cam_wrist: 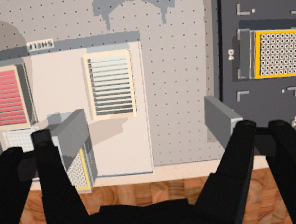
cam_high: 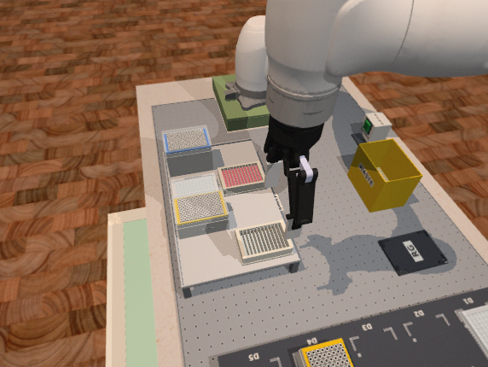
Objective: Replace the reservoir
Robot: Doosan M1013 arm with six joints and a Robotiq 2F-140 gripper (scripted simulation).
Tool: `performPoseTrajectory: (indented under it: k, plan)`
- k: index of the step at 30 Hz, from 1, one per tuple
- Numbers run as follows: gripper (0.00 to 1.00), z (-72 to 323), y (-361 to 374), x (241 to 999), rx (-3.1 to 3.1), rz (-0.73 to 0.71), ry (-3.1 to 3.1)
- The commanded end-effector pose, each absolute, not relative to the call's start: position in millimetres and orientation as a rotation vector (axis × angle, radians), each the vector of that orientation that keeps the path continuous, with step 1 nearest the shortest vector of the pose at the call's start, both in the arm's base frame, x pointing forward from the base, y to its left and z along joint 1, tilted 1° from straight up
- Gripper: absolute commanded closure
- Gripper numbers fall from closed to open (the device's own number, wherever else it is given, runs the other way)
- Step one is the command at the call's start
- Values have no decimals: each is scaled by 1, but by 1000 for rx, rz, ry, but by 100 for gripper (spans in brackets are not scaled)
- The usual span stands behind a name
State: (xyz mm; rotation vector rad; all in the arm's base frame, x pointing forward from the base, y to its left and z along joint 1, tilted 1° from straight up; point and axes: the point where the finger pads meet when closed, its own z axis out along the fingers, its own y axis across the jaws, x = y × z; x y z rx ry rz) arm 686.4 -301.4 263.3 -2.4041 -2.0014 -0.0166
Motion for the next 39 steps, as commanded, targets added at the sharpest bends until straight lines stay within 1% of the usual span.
performPoseTrajectory:
  k: [1,17,24,39]
  plan:
    - [23,263,-303,698,-2404,-17,-2002]
    - [23,263,-317,772,-2404,-17,-2002]
    - [23,263,-318,779,-2404,-17,-2002]
    - [23,264,-254,791,-2404,-17,-2002]
